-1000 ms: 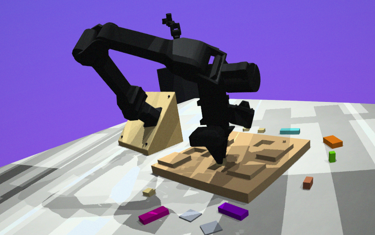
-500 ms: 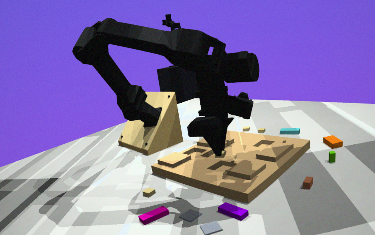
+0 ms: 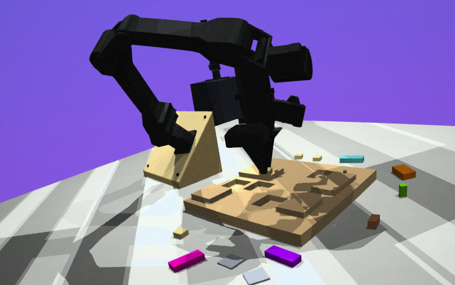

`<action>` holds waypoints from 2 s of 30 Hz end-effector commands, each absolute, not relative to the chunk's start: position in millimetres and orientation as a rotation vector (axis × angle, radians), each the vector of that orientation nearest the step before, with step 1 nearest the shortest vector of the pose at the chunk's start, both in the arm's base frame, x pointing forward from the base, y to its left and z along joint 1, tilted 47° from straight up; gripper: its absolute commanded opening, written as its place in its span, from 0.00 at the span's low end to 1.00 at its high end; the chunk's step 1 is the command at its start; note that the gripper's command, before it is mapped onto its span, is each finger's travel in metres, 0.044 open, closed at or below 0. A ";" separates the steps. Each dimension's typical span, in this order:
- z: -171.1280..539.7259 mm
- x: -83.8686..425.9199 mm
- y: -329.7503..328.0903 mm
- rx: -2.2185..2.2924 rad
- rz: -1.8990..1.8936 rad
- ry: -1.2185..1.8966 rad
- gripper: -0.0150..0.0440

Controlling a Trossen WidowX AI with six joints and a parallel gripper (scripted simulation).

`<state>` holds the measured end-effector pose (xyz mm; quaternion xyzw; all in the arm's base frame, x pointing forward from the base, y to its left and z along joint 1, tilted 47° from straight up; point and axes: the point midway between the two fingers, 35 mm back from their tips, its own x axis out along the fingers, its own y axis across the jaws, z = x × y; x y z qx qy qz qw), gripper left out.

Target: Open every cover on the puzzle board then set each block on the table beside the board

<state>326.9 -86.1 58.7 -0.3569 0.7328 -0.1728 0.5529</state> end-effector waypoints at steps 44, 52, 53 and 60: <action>162.5 244.1 -127.4 -0.835 -0.400 1.730 0.39; 176.7 218.2 -137.2 -0.838 -0.403 1.732 0.39; 178.3 214.8 -138.3 -0.839 -0.404 1.732 0.39; 188.4 190.4 -144.9 -0.842 -0.409 1.734 0.39</action>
